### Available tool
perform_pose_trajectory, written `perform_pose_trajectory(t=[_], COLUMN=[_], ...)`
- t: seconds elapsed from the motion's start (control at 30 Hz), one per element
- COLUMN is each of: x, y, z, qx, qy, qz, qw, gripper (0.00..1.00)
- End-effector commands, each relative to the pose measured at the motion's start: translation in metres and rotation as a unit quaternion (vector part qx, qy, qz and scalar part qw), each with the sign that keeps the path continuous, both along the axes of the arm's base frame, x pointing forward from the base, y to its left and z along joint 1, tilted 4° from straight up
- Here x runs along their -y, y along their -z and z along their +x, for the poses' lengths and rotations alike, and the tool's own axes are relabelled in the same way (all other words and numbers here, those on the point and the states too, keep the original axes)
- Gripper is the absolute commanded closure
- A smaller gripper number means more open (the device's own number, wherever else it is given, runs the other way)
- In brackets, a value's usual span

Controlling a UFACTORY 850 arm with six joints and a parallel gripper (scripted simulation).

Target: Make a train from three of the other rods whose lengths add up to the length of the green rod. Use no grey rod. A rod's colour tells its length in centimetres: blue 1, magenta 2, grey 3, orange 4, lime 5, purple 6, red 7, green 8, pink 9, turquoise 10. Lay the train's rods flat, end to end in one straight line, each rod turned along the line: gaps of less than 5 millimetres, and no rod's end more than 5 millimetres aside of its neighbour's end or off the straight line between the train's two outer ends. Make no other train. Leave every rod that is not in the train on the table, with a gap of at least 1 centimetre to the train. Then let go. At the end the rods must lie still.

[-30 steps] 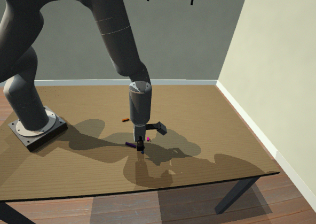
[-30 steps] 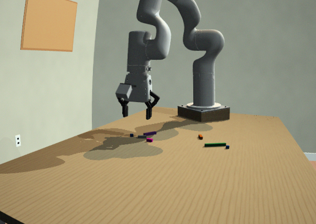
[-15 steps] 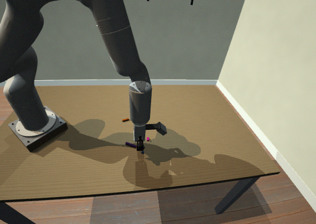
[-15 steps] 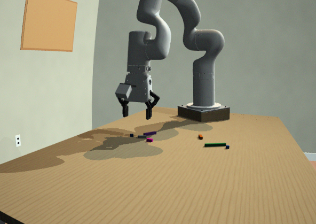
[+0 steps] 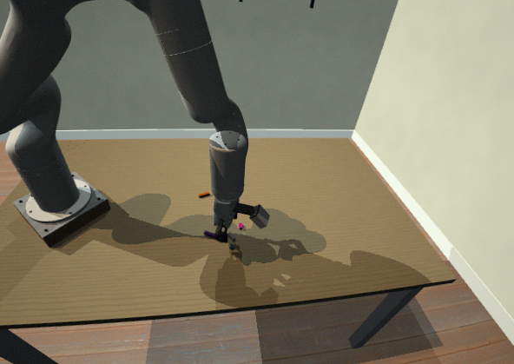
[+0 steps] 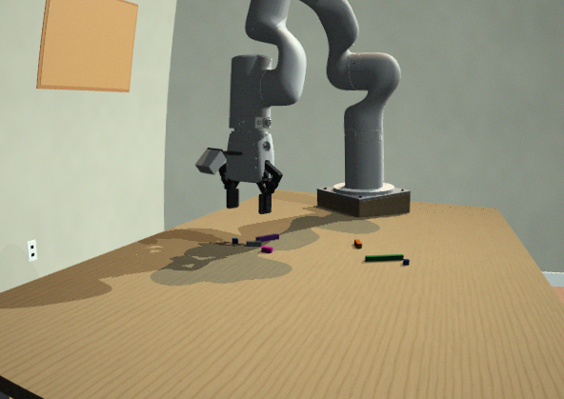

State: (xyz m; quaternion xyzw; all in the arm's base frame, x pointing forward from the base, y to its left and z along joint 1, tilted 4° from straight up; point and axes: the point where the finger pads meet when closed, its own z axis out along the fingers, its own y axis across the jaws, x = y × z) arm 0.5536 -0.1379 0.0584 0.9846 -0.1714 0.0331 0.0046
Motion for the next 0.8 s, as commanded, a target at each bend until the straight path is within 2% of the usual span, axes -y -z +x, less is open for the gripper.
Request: perform_pose_trajectory(t=[0.0, 0.2, 0.43, 0.5, 0.53, 0.77], x=[-0.004, -0.008, -0.013, -0.013, -0.015, -0.019], y=[-0.001, 0.0, 0.0, 0.0, 0.0, 0.0], z=[0.001, 0.001, 0.001, 0.001, 0.001, 0.001], qx=[0.001, 0.003, 0.006, 0.006, 0.008, 0.01], qy=[0.083, 0.161, 0.254, 0.254, 0.29, 0.375], qz=[-0.008, -0.003, 0.003, 0.003, 0.005, 0.011], qw=[0.996, 0.987, 0.967, 0.967, 0.957, 0.927], gripper=[0.0, 0.0, 0.0, 0.0, 0.0, 0.0])
